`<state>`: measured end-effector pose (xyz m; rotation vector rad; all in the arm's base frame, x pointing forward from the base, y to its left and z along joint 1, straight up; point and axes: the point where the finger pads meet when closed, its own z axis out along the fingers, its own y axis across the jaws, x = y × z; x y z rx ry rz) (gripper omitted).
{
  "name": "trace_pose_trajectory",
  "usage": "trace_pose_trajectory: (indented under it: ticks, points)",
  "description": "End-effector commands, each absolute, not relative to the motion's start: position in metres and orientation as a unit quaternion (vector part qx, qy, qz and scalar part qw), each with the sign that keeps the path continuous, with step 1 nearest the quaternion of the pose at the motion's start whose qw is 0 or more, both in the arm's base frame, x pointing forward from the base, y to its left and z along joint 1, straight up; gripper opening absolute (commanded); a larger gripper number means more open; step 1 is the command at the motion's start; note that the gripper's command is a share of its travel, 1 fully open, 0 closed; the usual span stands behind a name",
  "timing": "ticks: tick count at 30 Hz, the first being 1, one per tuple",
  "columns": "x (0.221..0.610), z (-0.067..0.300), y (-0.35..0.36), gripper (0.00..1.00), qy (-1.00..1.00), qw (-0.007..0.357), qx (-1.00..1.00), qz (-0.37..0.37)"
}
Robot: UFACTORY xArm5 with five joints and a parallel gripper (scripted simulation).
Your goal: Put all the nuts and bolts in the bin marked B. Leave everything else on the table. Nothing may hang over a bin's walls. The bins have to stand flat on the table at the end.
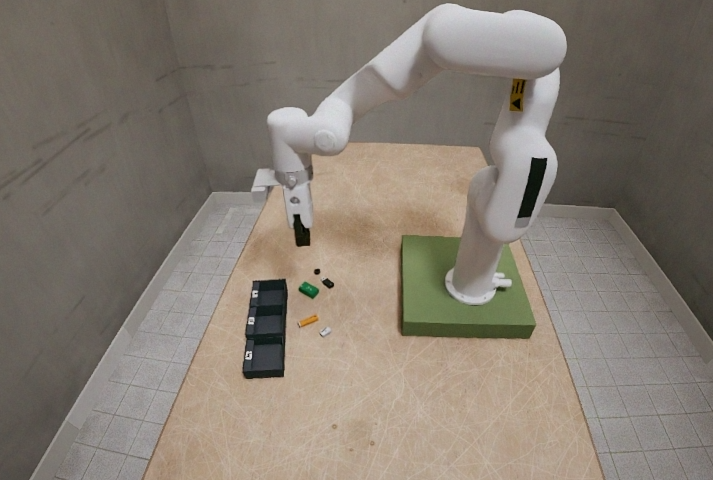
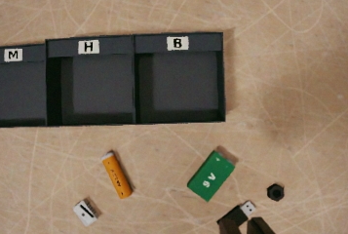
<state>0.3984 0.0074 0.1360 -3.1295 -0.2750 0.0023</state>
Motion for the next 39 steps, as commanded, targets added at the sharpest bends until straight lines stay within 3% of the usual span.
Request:
trace_pose_trajectory:
  ticks: [1,13,39]
  points:
    - [0.424,0.106,0.009,0.09,-0.102,0.000,-0.995,-0.002]
    - [0.469,0.042,0.013,0.09,-0.102,0.000,-0.995,-0.002]
    - [0.469,0.042,0.013,0.09,-0.102,0.000,-0.995,-0.002]
